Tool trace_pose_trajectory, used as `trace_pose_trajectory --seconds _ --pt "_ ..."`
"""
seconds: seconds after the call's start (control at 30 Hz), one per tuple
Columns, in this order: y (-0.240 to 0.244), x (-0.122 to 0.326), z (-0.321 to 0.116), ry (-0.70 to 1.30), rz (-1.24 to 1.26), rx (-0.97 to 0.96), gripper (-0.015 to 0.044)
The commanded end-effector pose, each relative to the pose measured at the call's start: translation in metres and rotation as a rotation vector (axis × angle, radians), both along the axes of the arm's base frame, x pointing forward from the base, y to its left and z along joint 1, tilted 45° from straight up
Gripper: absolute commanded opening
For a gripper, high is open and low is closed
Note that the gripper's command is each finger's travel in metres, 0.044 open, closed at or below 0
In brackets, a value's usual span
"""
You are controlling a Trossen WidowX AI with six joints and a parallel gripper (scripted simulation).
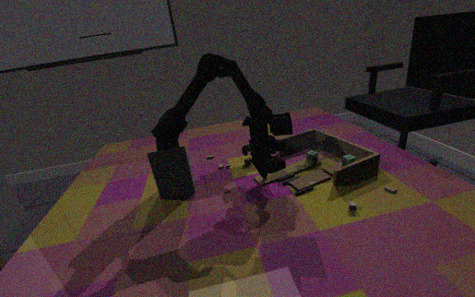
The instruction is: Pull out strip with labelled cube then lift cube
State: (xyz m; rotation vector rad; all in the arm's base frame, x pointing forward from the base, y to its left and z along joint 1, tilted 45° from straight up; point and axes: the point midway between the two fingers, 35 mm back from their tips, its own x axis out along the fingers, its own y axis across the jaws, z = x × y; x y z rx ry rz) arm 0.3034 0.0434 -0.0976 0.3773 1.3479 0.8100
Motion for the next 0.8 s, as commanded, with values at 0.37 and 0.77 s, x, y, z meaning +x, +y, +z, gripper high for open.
trace_pose_trajectory --seconds 0.37,0.77 --pt "-0.002 -0.032 -0.008 0.028 0.010 -0.003 0.0000" --pt "-0.006 -0.049 -0.012 0.029 0.010 -0.003 0.0000"
